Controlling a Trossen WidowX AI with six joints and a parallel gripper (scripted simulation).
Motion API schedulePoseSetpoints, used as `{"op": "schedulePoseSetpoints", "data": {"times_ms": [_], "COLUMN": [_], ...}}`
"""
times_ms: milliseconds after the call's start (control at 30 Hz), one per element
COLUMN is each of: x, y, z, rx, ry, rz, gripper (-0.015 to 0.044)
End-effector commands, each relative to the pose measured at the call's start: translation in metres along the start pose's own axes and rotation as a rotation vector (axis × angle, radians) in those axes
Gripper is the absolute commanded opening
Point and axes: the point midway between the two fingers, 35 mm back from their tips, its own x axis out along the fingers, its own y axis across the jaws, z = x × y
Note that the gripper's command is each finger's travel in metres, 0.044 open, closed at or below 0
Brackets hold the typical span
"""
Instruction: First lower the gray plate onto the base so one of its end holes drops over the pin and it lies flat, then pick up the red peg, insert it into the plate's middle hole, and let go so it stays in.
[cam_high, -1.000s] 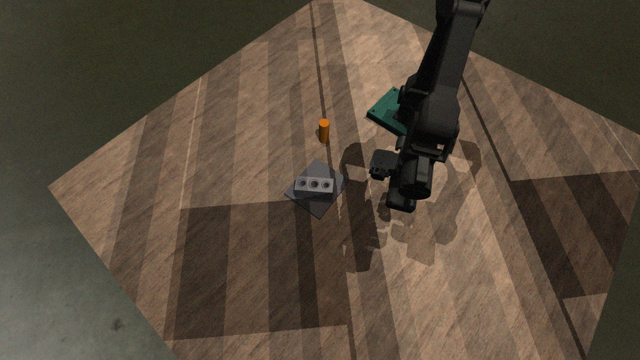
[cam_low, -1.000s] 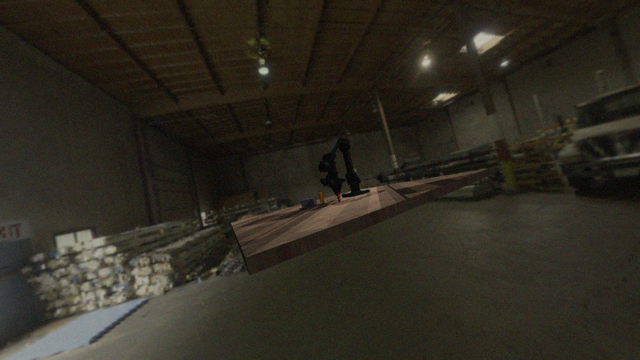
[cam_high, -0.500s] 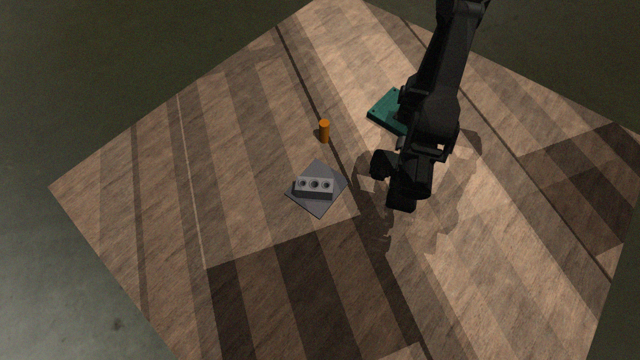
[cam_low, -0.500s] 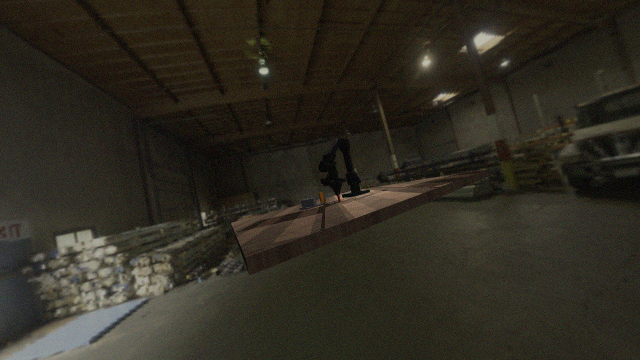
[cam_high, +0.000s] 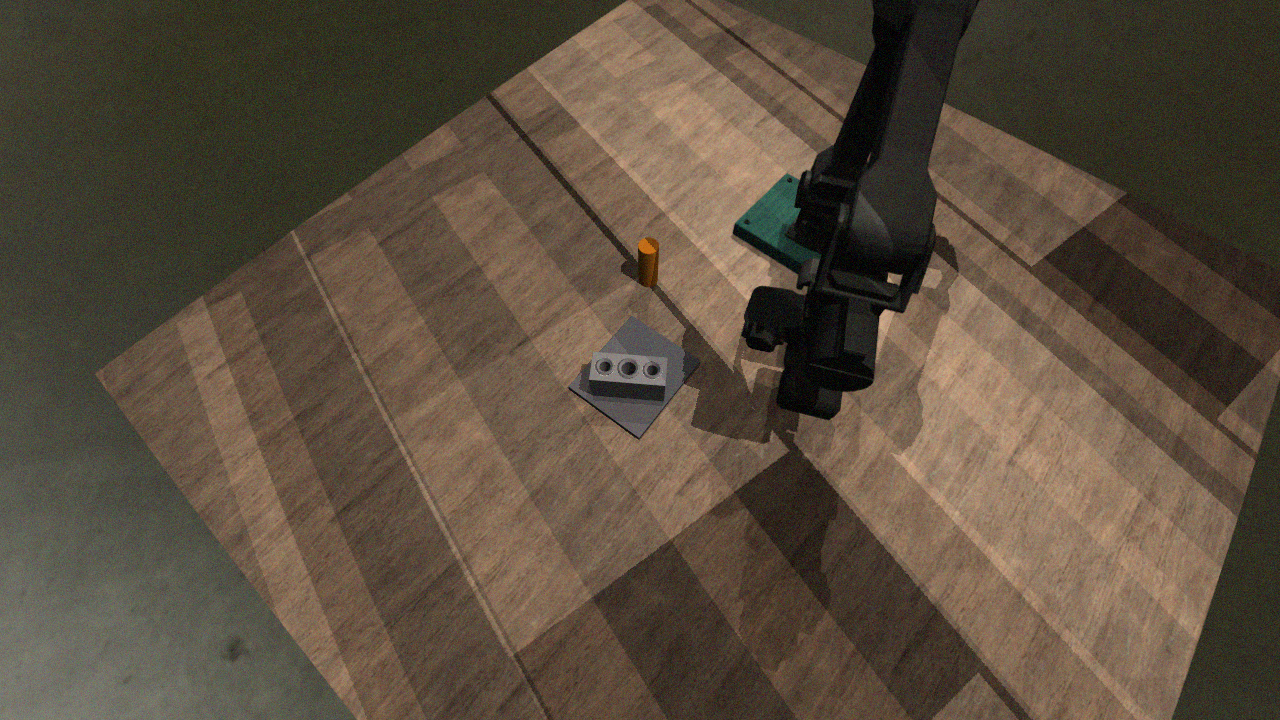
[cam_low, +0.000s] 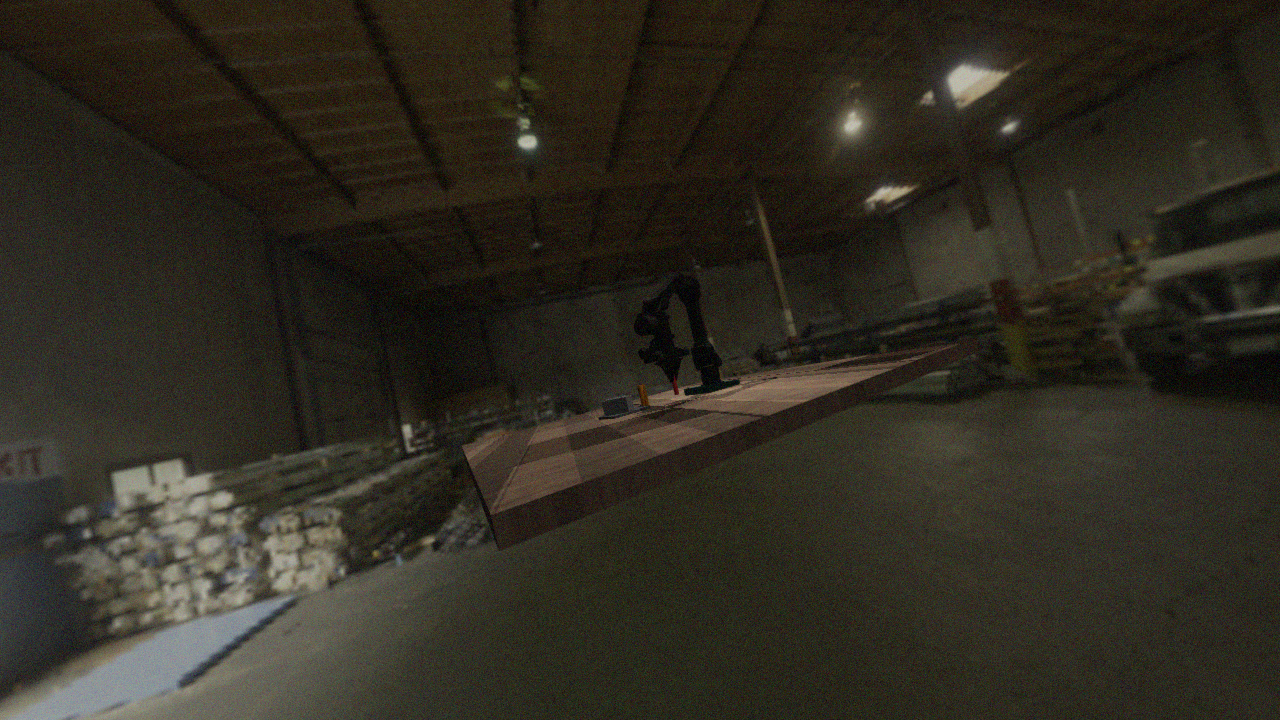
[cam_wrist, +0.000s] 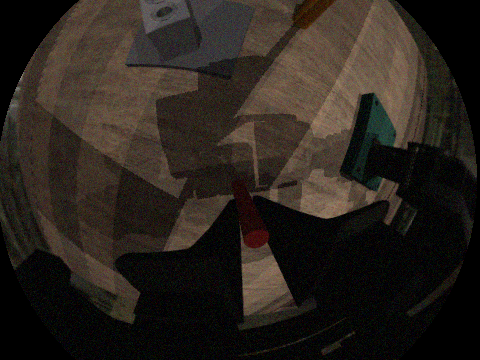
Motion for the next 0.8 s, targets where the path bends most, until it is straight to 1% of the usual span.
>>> {"op": "schedulePoseSetpoints", "data": {"times_ms": [0, 400, 433, 767], "x": [-0.012, -0.051, -0.042, -0.046], "y": [0.002, 0.004, 0.003, 0.018], "z": [-0.001, -0.001, 0.000, 0.021], "rx": [0.000, 0.000, 0.002, 0.001], "ry": [0.005, 0.005, 0.000, -0.001], "rz": [0.005, 0.006, 0.001, 0.003], "gripper": [0.0000, 0.0000, 0.0000, 0.0000]}}
